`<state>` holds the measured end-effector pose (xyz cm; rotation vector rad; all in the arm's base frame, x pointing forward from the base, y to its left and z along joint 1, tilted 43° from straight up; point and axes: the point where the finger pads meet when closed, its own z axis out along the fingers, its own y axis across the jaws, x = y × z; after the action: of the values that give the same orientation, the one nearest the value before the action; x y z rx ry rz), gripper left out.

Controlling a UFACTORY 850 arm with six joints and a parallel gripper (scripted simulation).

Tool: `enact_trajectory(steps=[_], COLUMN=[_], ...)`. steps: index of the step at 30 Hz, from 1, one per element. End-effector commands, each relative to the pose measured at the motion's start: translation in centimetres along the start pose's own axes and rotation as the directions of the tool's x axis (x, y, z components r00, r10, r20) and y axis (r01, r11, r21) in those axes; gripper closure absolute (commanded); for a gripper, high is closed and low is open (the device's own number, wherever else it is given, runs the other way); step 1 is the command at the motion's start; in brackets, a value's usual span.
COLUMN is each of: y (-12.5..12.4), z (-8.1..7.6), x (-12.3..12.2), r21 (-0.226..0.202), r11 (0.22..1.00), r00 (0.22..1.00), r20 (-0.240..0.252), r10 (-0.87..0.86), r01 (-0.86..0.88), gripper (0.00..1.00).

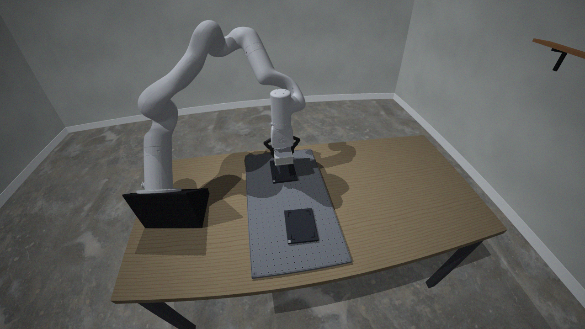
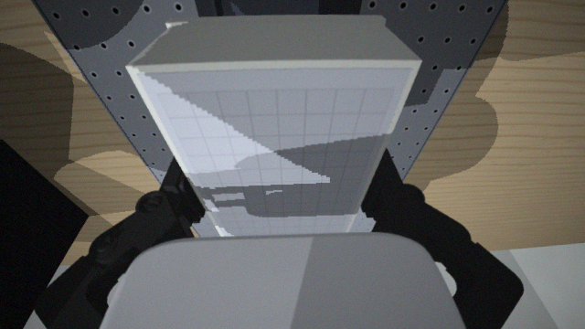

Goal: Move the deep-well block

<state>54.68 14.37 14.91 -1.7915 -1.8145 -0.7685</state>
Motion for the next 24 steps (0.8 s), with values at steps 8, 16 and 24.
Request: enact_trajectory(steps=[8,16,24], y=[0.1,0.2,0.3], z=[-0.2,-0.2,-0.2], x=[0.0,-2.0,-4.0], r21=[-0.001,-0.001,-0.001], r11=[1.0,0.999,0.999], r00=[1.0,0.999,0.999], r20=[0.0,0.0,0.0], r10=[0.0,0.053,0.053], r01=[0.0,-0.053,-0.053], gripper=[1.0,1.0,1.0])
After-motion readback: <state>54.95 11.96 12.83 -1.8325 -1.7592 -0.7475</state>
